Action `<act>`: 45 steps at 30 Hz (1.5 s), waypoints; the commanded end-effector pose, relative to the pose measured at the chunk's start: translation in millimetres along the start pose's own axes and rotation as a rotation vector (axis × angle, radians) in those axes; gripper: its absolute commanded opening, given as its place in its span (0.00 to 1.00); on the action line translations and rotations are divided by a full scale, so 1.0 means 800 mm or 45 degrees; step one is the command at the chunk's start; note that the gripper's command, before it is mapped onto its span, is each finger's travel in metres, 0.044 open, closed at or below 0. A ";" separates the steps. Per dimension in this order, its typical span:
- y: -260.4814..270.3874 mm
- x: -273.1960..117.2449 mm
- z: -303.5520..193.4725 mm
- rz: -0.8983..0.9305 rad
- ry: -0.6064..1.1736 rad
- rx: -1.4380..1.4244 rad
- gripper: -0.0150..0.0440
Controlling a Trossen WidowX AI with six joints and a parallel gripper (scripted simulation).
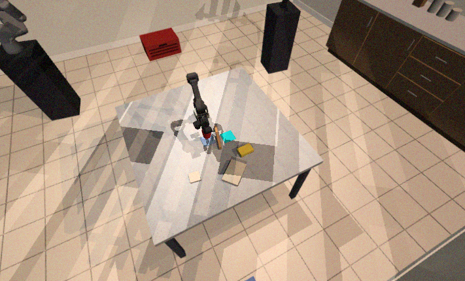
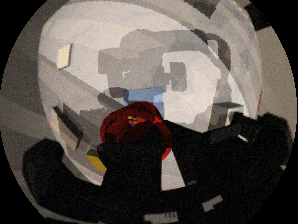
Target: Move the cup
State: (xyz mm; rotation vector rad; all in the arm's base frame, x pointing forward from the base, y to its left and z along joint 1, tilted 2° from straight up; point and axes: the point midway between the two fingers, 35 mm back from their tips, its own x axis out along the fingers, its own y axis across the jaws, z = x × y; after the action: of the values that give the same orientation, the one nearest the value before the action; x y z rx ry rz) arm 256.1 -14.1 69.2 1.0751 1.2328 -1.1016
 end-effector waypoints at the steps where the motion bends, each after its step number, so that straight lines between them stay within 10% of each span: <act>1: 0.000 0.000 0.000 0.001 0.000 -0.001 0.25; 45: 0.025 -0.003 -0.094 0.000 0.007 0.004 0.25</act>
State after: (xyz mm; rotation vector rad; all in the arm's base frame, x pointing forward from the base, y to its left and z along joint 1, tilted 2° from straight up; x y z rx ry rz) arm 263.8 57.5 68.4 1.0797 1.2363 -1.0976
